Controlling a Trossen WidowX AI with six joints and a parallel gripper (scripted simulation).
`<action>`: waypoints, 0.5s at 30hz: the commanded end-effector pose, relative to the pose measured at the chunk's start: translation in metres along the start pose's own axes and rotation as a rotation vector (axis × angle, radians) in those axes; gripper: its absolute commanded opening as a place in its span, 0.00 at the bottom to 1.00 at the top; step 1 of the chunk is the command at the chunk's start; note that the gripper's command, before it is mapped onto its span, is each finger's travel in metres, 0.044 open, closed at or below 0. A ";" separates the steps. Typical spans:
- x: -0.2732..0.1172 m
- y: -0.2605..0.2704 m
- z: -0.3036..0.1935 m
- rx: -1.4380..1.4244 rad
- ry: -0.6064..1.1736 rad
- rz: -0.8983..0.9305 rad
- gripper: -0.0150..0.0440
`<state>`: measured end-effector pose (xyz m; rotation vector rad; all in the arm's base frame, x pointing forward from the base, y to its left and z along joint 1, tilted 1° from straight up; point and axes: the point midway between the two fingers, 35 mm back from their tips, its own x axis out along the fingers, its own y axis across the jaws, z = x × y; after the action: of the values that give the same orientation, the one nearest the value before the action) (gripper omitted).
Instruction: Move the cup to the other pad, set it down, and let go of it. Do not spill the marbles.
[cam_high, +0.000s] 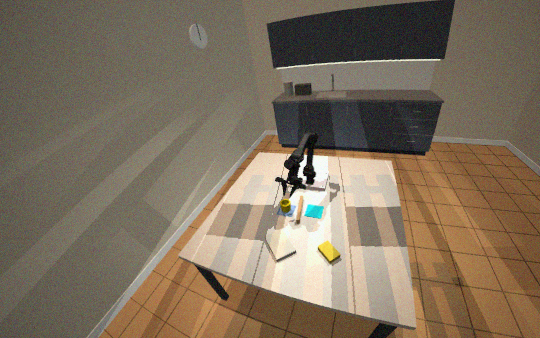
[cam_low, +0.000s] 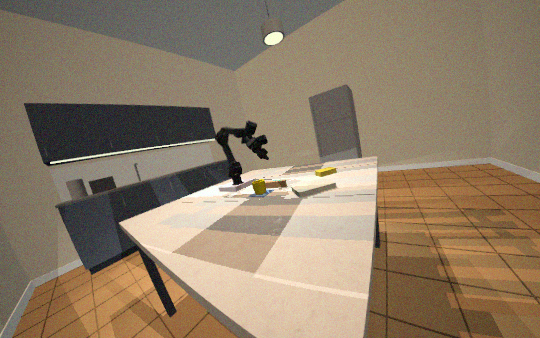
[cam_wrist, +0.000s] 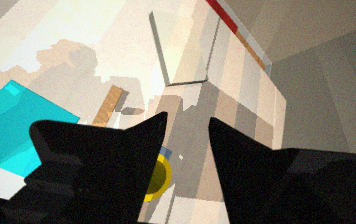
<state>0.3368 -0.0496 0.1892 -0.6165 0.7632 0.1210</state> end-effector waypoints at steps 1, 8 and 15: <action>0.017 0.026 -0.080 -0.377 0.376 0.444 0.54; 0.014 0.031 -0.104 -0.487 0.451 0.660 0.54; 0.014 0.031 -0.104 -0.487 0.451 0.660 0.54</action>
<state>0.2722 -0.0842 0.1043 -0.8353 1.3827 0.7938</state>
